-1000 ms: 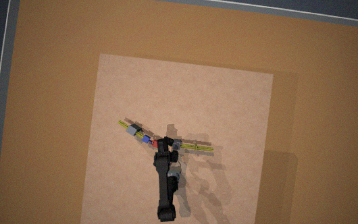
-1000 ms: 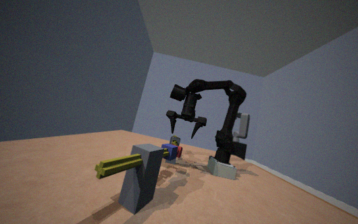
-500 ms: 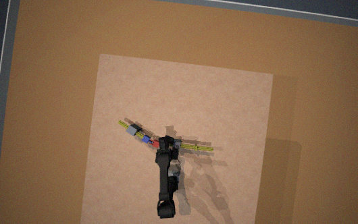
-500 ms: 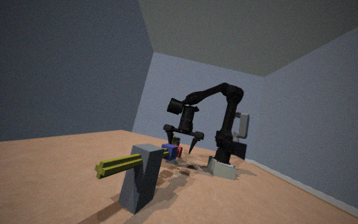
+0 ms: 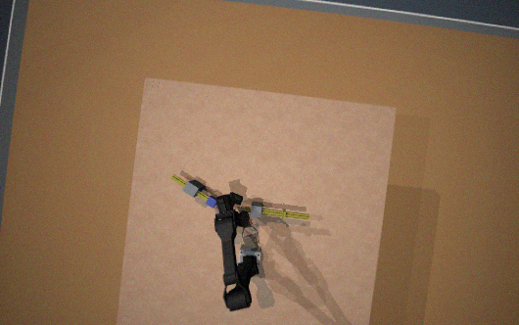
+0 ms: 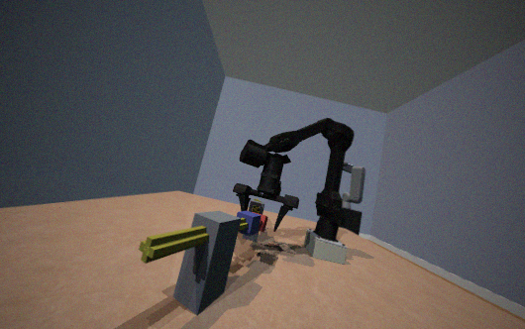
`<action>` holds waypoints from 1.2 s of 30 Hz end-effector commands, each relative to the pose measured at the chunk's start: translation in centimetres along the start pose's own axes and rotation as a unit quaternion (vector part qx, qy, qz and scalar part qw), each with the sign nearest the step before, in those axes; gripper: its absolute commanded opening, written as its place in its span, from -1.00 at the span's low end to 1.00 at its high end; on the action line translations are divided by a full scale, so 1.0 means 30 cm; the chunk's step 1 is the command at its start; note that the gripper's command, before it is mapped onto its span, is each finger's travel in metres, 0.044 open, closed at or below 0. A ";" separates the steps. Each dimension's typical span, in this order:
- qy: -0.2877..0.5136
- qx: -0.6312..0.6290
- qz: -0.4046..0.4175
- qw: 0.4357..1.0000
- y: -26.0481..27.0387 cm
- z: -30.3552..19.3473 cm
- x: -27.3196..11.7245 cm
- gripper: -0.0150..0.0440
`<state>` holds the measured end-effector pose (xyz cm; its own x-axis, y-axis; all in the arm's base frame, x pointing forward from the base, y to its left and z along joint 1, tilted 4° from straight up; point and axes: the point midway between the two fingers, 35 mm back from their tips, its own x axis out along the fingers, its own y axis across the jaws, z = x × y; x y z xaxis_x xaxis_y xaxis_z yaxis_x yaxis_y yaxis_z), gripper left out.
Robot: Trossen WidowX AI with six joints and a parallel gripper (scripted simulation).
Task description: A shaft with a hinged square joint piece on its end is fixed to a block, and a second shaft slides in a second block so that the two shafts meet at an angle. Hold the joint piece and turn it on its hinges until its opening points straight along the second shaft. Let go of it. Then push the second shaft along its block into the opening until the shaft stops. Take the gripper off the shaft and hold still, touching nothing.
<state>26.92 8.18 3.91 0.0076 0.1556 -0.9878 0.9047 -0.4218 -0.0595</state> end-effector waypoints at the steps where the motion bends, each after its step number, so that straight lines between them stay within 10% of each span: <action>1: 0.002 0.003 0.001 1.000 0.002 -0.013 0.004 1.00; 21: 0.002 0.003 0.001 1.000 0.003 -0.013 0.099 1.00; 31: 0.002 0.003 0.001 1.000 0.003 -0.013 0.099 0.12; 36: 0.002 0.003 0.001 1.000 0.003 -0.013 0.099 0.12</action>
<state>27.17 8.92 1.03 0.0103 0.1556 -0.9878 0.9034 -0.4250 -0.0575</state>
